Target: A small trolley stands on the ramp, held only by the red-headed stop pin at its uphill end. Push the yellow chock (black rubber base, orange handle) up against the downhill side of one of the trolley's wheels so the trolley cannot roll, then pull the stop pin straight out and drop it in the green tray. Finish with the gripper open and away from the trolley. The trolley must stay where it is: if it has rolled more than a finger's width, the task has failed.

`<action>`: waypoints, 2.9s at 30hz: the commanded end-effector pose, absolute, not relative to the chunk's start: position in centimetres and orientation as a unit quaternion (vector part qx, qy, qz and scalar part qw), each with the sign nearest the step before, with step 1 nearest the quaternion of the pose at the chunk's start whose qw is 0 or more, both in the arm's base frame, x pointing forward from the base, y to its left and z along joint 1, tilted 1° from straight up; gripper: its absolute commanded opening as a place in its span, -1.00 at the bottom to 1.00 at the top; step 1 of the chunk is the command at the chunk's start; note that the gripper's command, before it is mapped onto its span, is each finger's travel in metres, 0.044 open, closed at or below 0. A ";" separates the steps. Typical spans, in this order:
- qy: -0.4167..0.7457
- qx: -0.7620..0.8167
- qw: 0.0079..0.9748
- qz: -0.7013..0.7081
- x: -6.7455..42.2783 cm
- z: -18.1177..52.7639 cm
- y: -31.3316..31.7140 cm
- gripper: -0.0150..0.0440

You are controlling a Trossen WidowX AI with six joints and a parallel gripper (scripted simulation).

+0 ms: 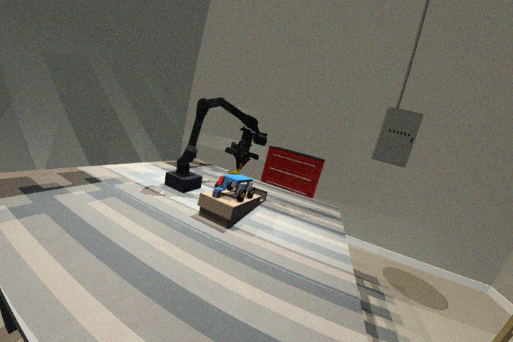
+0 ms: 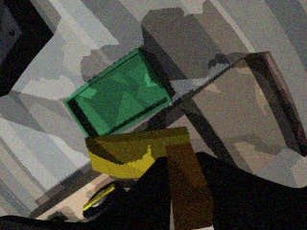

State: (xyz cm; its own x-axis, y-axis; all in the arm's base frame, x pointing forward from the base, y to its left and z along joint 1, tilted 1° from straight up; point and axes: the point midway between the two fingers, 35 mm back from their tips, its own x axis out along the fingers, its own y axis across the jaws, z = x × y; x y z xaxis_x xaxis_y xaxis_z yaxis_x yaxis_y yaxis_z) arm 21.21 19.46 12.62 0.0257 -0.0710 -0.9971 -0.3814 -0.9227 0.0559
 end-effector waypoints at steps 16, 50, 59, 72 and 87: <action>-0.007 -0.715 -0.091 0.693 21.2 12.6 19.7 -0.49; -0.007 -0.716 -0.091 0.692 24.2 7.7 19.9 -0.49; -0.007 -0.716 -0.091 0.692 24.3 5.8 19.4 -0.49; -0.007 -0.716 -0.091 0.692 24.4 6.1 18.6 -0.49; -0.006 -0.716 -0.092 0.692 24.7 6.5 17.5 -0.49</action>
